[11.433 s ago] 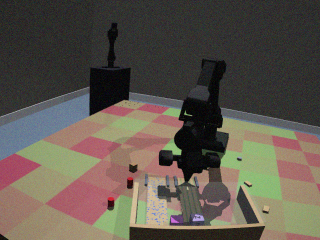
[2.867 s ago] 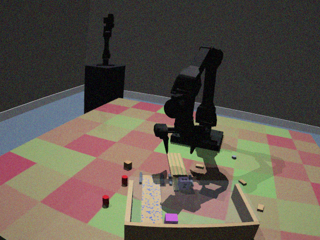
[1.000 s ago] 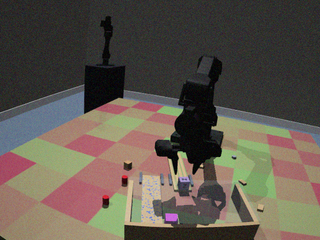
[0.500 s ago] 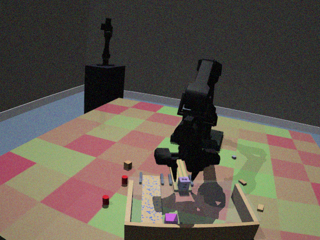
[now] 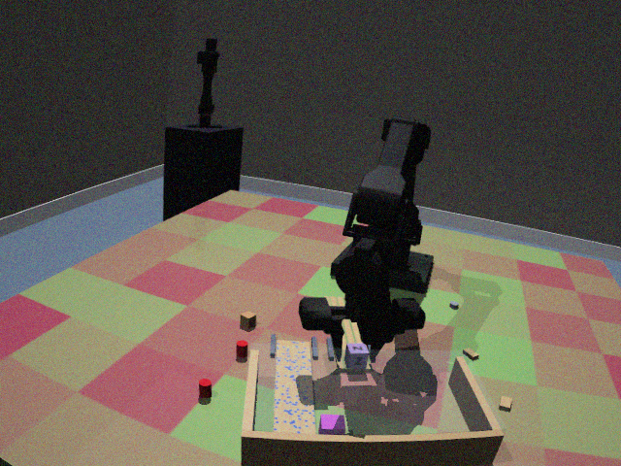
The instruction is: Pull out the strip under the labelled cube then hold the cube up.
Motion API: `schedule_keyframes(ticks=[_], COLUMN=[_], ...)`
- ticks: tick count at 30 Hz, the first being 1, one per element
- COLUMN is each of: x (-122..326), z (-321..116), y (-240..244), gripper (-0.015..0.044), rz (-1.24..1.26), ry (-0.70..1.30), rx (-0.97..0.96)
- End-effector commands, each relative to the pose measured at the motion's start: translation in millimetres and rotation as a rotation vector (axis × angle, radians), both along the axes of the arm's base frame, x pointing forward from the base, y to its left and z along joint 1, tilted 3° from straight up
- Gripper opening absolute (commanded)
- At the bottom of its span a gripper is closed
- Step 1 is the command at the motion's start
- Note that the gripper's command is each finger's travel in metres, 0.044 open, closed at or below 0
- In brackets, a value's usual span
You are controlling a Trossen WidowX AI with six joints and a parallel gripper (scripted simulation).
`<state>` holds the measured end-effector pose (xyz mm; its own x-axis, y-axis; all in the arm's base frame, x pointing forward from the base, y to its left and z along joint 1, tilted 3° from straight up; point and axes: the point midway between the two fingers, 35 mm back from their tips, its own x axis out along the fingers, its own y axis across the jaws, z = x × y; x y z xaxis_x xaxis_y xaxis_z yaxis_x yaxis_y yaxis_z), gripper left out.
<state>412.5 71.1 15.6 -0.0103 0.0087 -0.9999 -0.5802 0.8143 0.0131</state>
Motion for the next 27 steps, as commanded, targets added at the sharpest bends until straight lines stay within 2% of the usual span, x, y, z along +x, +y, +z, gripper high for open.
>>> schedule_keyframes(ticks=[1, 2, 5, 14, 18, 27], x=[-2, -2, 0, 0, -2, -34], z=[-3, -3, -1, -1, 1, 27], y=[1, 1, 0, 0, 0, -6], gripper=[0.025, 0.025, 0.0171, 0.0111, 0.0006, 0.0], rz=[-0.003, -0.003, 0.0, 0.0, 0.0, -0.002], ry=[0.007, 0.007, 0.001, 0.001, 0.002, 0.007], rx=[0.004, 0.004, 0.0, 0.0, 0.0, 0.002])
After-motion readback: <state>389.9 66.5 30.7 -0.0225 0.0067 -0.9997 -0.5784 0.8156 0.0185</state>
